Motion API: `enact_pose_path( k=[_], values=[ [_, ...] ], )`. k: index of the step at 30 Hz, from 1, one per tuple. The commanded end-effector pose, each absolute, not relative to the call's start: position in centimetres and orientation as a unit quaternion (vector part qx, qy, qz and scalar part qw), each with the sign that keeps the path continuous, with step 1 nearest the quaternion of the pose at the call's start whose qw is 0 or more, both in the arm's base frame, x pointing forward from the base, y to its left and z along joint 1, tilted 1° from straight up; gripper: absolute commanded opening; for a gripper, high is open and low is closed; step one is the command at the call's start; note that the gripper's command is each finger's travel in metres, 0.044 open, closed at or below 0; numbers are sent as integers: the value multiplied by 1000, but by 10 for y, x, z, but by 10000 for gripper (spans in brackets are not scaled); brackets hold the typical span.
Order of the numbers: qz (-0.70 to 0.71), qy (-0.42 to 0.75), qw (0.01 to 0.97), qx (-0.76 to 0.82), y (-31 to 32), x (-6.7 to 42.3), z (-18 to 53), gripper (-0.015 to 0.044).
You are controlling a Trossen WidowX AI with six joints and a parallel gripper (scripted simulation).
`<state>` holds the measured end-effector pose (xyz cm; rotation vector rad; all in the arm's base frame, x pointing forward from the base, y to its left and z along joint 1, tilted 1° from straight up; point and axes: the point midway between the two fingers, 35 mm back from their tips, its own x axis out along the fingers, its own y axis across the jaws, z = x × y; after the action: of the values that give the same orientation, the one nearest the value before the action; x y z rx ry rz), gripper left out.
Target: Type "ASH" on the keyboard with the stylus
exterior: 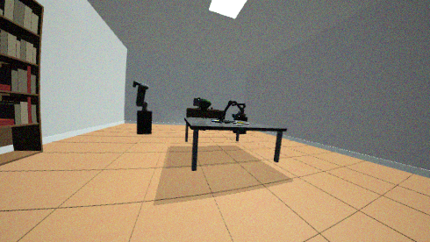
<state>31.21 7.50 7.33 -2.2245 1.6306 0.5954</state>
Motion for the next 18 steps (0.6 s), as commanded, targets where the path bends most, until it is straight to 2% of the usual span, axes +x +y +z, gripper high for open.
enact_pose_path(
  k=[1, 11, 15, 17, 18],
  values=[
    [208, 571, 164, -777, 75, 312, 90, 81],
    [207, 570, 164, -778, 75, 312, 105, 84],
    [207, 570, 164, -778, 75, 312, 105, 58],
    [207, 570, 164, -778, 74, 311, 105, 5],
    [207, 570, 164, -778, 72, 310, 105, 0]
  ],
)
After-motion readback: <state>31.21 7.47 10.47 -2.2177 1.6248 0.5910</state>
